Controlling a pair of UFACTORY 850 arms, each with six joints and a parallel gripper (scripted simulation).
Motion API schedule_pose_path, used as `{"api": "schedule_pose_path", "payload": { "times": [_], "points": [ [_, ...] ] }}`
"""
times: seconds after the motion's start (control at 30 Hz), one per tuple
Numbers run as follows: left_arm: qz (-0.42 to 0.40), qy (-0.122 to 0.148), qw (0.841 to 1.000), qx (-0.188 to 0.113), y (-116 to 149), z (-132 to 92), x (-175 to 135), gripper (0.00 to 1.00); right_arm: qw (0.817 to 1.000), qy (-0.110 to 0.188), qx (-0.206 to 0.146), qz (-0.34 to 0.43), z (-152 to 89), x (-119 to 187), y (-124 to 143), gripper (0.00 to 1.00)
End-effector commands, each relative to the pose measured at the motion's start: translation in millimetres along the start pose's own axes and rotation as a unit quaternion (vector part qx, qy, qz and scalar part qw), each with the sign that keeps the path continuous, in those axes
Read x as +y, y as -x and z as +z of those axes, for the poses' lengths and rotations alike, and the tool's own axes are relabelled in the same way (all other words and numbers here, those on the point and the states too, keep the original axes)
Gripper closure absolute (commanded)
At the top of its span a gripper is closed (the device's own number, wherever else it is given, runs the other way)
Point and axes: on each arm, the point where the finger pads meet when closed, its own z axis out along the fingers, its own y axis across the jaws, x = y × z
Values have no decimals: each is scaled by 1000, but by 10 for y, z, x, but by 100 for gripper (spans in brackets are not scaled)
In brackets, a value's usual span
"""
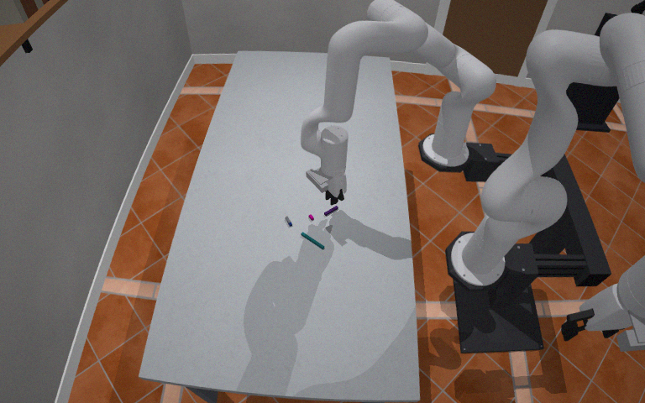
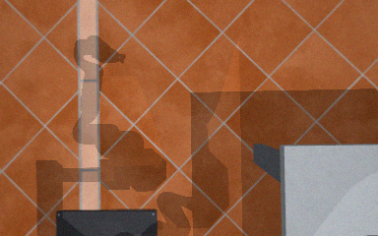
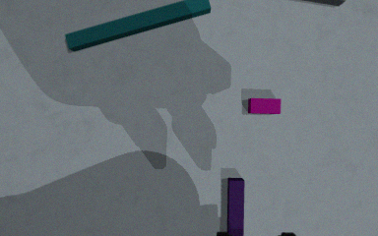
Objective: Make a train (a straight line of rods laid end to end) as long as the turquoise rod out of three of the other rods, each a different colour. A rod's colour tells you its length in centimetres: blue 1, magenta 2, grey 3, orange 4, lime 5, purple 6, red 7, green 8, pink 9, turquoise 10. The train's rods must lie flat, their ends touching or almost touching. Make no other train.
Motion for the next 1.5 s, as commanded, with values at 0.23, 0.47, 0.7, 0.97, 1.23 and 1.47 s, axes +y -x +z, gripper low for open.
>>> {"api": "schedule_pose_path", "payload": {
  "times": [0.23, 0.47, 0.7, 0.97, 1.23, 1.47],
  "points": [
    [0, 0, 1000, 1, -5, -10, 0, 0, 1000, 8, 5, 1, -5, 2, -7, 74],
    [0, 0, 1000, 1, -5, -10, 0, 0, 1000, 8, 5, 1, -5, 2, -7, 74],
    [0, 0, 1000, 1, -5, -10, 0, 0, 1000, 9, 5, 1, -1, 2, -7, 74],
    [0, 0, 1000, 1, -5, -10, 0, 0, 1000, 9, 6, 1, 37, 2, -7, 74],
    [0, 0, 1000, 1, -5, -10, 0, 0, 1000, 9, 6, 1, 113, 3, -5, 74],
    [0, 0, 1000, 1, -5, -10, 0, 0, 1000, 9, 6, 1, 226, 4, -3, 74]
  ]
}}
